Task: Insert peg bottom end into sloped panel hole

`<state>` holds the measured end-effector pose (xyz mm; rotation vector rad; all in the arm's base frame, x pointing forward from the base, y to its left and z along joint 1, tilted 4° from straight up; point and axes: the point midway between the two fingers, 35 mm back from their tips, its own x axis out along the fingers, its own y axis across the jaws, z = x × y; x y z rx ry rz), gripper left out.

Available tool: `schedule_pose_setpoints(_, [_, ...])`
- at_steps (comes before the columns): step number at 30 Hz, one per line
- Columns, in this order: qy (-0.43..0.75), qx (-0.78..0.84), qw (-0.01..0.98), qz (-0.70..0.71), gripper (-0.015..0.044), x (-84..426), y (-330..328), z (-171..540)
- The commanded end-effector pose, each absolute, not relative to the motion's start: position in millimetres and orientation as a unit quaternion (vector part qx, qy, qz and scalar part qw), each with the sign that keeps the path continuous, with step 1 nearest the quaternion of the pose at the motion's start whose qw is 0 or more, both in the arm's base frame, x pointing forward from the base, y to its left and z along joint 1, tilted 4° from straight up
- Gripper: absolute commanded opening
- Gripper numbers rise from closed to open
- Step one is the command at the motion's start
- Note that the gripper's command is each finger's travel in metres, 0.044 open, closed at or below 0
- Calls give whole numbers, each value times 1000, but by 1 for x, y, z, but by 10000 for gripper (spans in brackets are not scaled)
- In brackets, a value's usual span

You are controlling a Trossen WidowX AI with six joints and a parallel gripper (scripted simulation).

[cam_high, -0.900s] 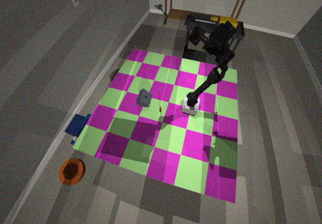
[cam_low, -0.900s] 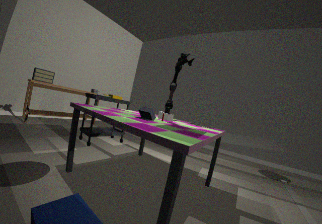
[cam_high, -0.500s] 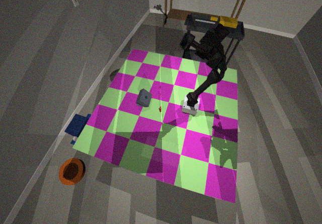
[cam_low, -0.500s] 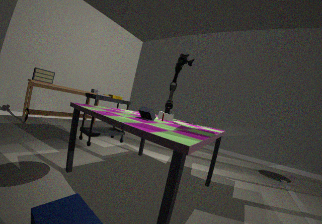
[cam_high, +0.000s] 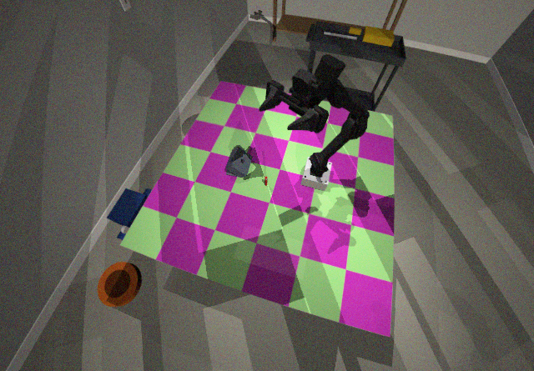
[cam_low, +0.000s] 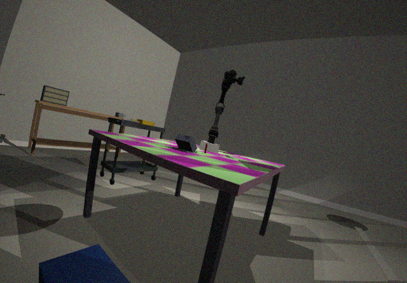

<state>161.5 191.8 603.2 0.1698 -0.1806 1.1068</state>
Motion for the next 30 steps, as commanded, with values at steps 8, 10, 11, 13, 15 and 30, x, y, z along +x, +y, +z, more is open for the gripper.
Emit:
schedule_pose_setpoints(8, [67, 104, 873, 471, 440, 233, 216, 519])
schedule_pose_setpoints(10, [94, 107, 877, 460, 440, 243, 219, 503])
schedule_pose_setpoints(11, [107, 108, 878, 454, 440, 248, 220, 495])
schedule_pose_setpoints(13, [133, 111, 880, 442, 440, 257, 222, 478])
schedule_pose_setpoints(15, [159, 113, 882, 429, 440, 267, 223, 461])
schedule_pose_setpoints(30, [351, 118, 873, 317, 440, 310, 216, 326])
